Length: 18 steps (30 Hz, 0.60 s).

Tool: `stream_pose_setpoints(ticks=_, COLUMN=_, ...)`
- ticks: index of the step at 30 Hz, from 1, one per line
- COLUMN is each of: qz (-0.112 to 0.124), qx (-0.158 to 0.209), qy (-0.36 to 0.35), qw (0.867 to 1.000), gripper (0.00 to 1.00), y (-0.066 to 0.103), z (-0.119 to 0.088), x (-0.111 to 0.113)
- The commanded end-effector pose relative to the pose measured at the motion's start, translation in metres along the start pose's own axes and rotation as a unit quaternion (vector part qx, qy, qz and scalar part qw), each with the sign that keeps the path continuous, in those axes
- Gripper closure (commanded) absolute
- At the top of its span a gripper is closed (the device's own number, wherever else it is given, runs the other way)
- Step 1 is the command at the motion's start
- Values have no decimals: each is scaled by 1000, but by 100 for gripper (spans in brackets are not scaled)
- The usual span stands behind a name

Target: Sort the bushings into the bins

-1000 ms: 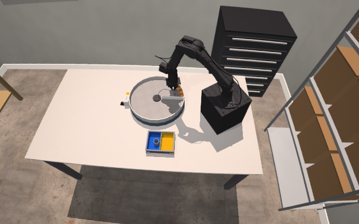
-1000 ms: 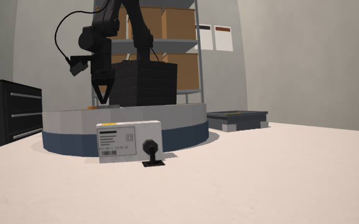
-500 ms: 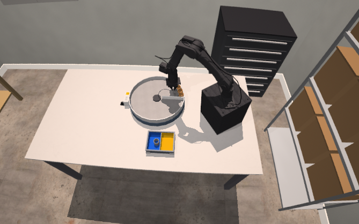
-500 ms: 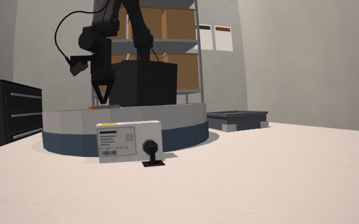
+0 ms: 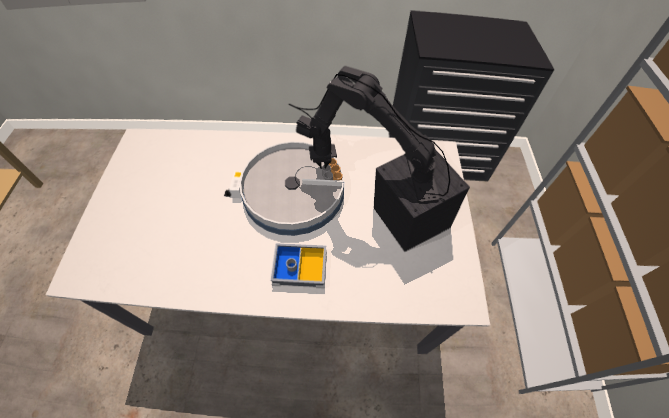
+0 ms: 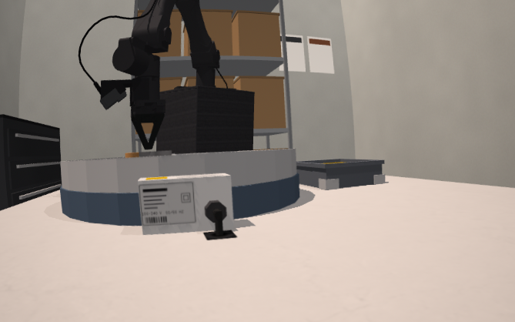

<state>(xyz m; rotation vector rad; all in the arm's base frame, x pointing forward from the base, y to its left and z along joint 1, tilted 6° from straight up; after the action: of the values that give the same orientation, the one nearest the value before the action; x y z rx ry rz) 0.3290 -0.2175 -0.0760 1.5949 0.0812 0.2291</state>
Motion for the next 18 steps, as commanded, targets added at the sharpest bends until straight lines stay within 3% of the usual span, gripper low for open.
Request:
stream_pose_setpoints(ticks=1, qz=3, qx=-7, qy=-4, qw=1000, gripper=86, y=0, z=9, x=1)
stream_pose_setpoints(ticks=18, qz=6, qx=-10, qy=-3, qw=1000, gripper=86, y=4, z=11, x=1)
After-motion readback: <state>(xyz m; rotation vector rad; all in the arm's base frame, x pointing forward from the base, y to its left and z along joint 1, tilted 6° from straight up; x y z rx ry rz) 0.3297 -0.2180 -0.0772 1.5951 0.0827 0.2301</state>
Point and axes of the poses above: the point where the finger pads meet when closed, its own y axis back along the fingers, its own x axis across the jaws, z = x × y, the point moved 8 cm from there along y, back along the fingers, and after that the axes turned 8 degrees about y, right-handed, at the moved point
